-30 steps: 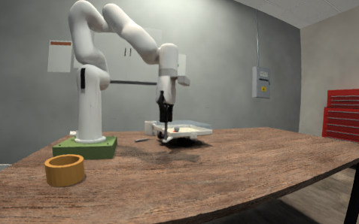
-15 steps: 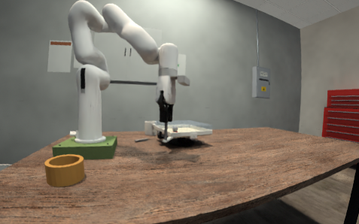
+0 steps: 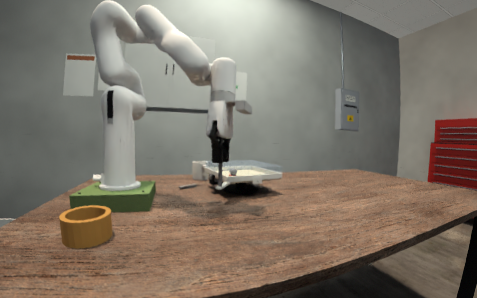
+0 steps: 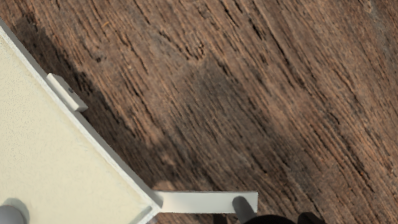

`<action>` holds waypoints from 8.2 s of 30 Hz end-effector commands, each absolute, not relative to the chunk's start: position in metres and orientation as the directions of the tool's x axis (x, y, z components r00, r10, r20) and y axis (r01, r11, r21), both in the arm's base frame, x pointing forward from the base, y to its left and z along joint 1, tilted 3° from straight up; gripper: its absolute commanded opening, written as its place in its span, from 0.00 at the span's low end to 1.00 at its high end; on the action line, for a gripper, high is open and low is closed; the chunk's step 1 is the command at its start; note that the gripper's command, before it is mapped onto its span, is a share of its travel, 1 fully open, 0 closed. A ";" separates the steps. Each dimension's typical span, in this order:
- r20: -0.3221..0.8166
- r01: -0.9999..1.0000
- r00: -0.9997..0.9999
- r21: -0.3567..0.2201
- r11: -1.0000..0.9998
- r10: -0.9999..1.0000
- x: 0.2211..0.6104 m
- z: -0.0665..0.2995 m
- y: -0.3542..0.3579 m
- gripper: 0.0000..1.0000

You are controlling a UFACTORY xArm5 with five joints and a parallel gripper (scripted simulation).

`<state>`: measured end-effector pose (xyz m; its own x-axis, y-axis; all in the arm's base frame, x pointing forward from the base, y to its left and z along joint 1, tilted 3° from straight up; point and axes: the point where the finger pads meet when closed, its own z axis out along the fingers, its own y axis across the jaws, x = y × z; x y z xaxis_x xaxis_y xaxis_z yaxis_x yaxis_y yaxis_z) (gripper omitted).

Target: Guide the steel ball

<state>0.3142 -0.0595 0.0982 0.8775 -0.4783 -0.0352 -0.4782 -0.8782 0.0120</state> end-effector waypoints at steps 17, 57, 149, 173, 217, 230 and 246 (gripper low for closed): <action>-0.033 -0.477 0.878 0.011 -0.879 -0.478 0.315 0.099 -0.059 0.00; -0.033 -0.478 0.878 0.011 -0.878 -0.478 0.316 0.099 -0.060 0.00; -0.033 -0.478 0.878 0.011 -0.878 -0.478 0.316 0.099 -0.059 0.00; -0.033 -0.478 0.878 0.011 -0.878 -0.478 0.316 0.099 -0.059 0.00; -0.033 -0.478 0.878 0.011 -0.878 -0.478 0.316 0.100 -0.059 0.62; -0.033 -0.478 0.878 0.011 -0.878 -0.478 0.316 0.107 -0.060 0.62; -0.033 -0.478 0.878 0.011 -0.878 -0.478 0.317 0.130 -0.061 0.62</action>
<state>0.3154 -0.0603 0.1223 0.8778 -0.4777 -0.0362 -0.4776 -0.8785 0.0116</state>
